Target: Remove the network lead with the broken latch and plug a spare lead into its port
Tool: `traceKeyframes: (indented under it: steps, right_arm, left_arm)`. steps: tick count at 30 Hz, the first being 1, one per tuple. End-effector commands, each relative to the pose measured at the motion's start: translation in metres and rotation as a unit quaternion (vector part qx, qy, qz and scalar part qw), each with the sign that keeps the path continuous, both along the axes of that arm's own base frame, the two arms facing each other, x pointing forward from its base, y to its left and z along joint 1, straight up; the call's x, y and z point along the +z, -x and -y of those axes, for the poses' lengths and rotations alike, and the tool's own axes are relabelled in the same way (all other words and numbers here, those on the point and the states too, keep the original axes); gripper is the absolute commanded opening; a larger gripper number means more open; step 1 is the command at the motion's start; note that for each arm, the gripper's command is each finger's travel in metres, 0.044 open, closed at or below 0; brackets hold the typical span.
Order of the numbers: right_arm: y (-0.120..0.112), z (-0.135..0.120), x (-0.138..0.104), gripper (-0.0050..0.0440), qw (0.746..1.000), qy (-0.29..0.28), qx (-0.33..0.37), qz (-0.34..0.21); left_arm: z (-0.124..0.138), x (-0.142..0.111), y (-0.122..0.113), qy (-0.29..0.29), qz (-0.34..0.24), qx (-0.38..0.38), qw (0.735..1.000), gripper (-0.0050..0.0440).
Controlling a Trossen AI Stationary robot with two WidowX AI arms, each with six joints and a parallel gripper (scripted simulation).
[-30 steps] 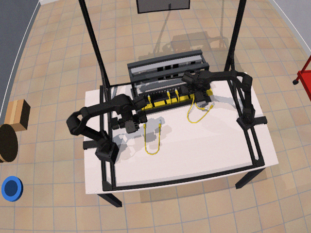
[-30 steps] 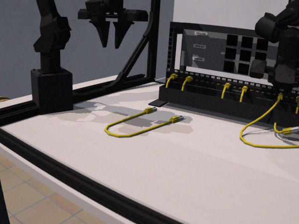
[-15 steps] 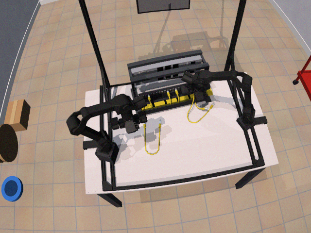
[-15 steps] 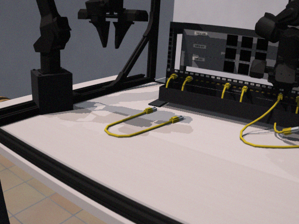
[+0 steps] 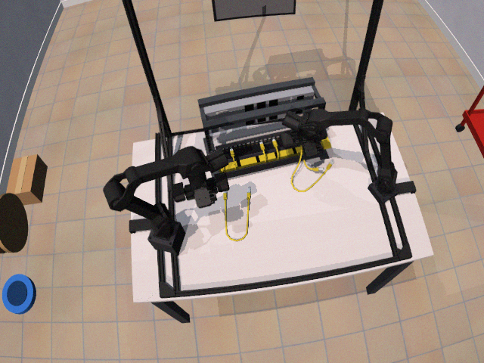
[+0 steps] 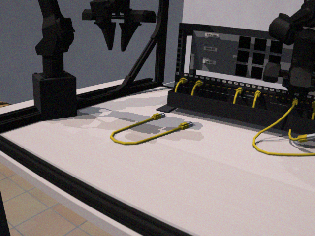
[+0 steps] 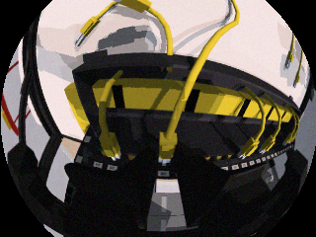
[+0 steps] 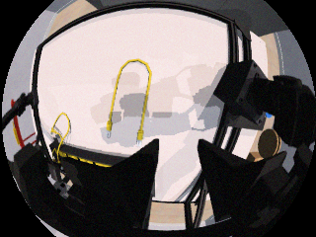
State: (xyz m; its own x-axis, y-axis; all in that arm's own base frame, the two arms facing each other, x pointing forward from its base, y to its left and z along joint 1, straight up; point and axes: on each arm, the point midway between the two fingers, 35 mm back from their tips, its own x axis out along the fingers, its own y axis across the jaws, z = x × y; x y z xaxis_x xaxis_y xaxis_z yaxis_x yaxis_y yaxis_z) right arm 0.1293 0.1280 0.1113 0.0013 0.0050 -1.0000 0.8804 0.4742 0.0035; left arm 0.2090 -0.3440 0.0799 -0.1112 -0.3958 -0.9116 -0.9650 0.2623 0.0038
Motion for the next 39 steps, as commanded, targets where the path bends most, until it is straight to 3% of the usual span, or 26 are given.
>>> traceKeyframes:
  steps: [1,37,38,39]
  right_arm:
    - [0.0,0.0,0.0,0.0176,1.0,0.0,0.0,0.0]
    - [0.0,0.0,0.0,0.0176,1.0,0.0,0.0,0.0]
    - [0.0,0.0,0.0,0.0176,1.0,0.0,0.0,0.0]
    - [0.0,0.0,0.0,0.0176,1.0,0.0,0.0,0.0]
  left_arm:
    - [0.008,-0.0014,0.0024,0.007,0.0,-0.005,1.0,0.0054]
    - [0.0157,-0.0013,0.0047,0.007,0.0,-0.005,1.0,0.0054]
    - [0.0071,-0.0008,0.0021,-0.003,0.001,0.002,1.0,0.0176]
    - [0.0071,-0.0008,0.0021,-0.003,0.001,0.002,1.0,0.0176]
